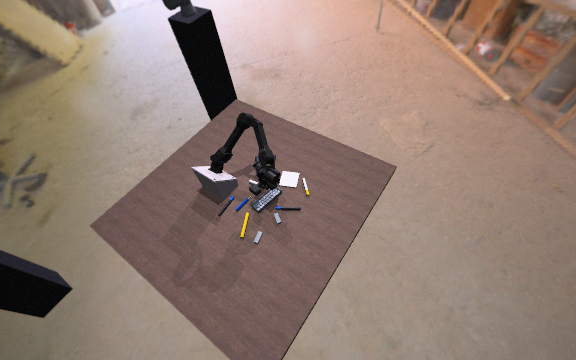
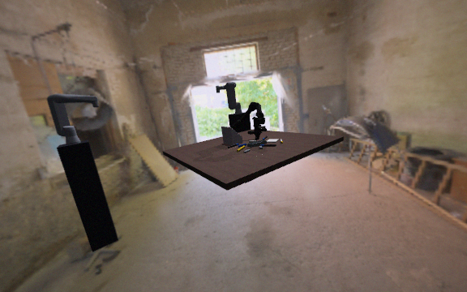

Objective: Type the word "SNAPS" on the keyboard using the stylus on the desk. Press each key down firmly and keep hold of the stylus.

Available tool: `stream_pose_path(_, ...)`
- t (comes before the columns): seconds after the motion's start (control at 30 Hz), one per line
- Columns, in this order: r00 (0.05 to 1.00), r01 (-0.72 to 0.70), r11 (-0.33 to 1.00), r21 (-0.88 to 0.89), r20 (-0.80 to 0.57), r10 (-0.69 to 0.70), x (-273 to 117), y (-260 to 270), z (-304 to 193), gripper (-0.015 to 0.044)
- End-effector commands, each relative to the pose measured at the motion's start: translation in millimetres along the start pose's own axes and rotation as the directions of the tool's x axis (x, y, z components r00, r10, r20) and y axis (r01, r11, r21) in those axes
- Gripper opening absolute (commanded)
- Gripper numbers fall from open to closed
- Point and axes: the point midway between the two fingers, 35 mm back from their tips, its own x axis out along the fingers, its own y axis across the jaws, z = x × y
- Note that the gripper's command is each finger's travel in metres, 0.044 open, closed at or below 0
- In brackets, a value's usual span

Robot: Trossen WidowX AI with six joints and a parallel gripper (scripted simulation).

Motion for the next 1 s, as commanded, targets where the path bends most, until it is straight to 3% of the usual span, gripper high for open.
stream_pose_path(0.0, 1.0, -0.001, 1.0, 0.004, -0.003, 0.001, 0.5, 1.3, -0.6, 0.0)
stream_pose_path(0.2, 1.0, 0.002, 1.0, 0.005, -0.002, -0.002, -57.0, 0.7, 0.0, 0.0)
stream_pose_path(0.53, 1.0, -0.002, 1.0, 0.003, 0.013, 0.002, -57.1, 0.8, 2.6, 0.0)
stream_pose_path(0.67, 1.0, -0.002, 1.0, 0.004, 0.011, 0.002, -56.4, 0.7, 2.3, 0.0105)
stream_pose_path(0.8, 1.0, -0.002, 1.0, 0.004, 0.011, 0.002, -56.4, 0.7, 2.3, 0.0)
stream_pose_path(0.97, 1.0, -0.002, 1.0, 0.004, 0.011, 0.002, -56.4, 0.7, 2.3, 0.0)
